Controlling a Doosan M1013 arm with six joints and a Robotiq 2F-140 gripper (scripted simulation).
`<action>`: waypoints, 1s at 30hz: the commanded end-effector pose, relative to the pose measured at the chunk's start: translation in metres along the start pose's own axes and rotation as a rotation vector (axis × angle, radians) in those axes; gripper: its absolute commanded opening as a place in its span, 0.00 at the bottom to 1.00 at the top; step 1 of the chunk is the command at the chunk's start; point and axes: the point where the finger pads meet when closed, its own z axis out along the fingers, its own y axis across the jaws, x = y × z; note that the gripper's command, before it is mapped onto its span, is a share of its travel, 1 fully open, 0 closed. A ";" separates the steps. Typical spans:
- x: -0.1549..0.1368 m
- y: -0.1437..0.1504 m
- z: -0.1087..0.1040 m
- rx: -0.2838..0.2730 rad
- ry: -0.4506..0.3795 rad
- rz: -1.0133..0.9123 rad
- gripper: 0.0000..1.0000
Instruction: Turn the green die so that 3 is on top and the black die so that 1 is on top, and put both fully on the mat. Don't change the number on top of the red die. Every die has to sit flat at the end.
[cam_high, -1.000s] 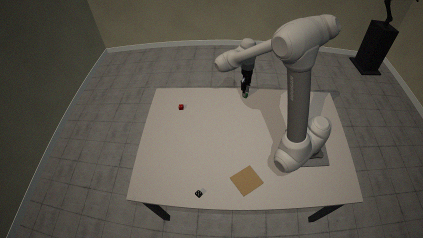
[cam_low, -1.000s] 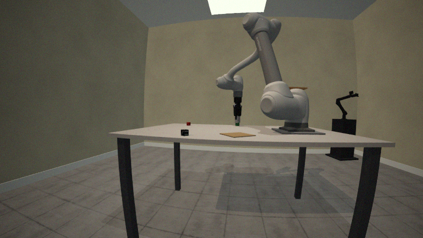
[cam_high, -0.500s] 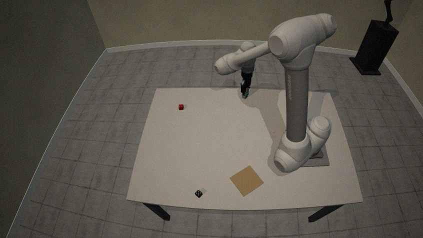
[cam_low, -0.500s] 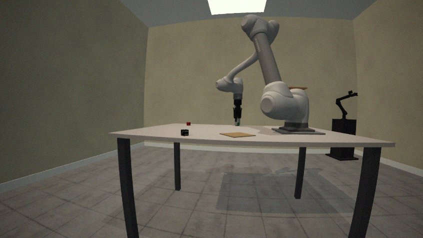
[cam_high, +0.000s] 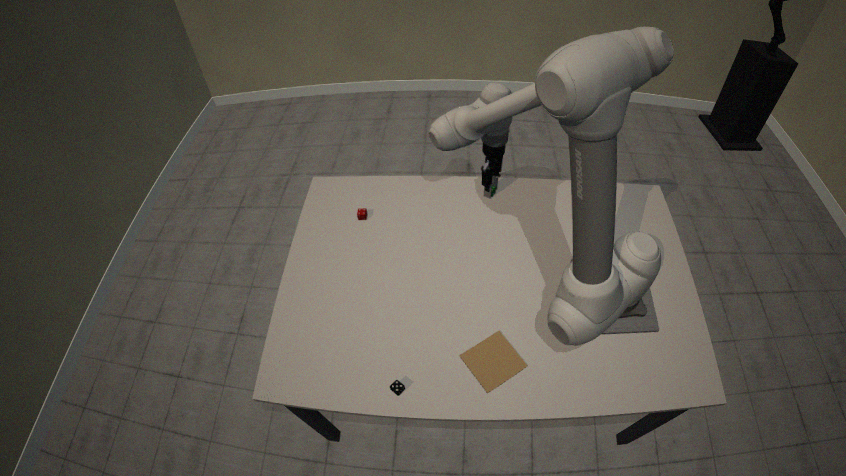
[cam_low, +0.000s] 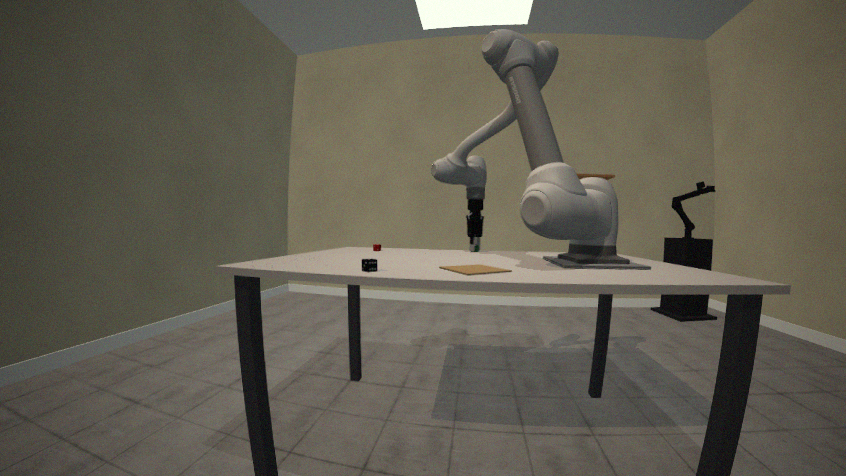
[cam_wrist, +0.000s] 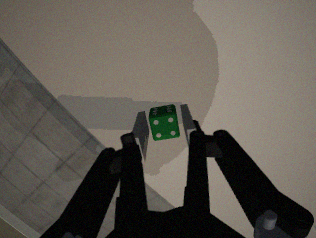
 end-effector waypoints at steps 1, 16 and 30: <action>0.000 0.000 0.000 0.000 0.000 0.000 0.35; 0.000 0.000 0.000 0.000 0.000 0.000 0.35; 0.000 0.000 0.000 0.000 0.000 0.000 0.24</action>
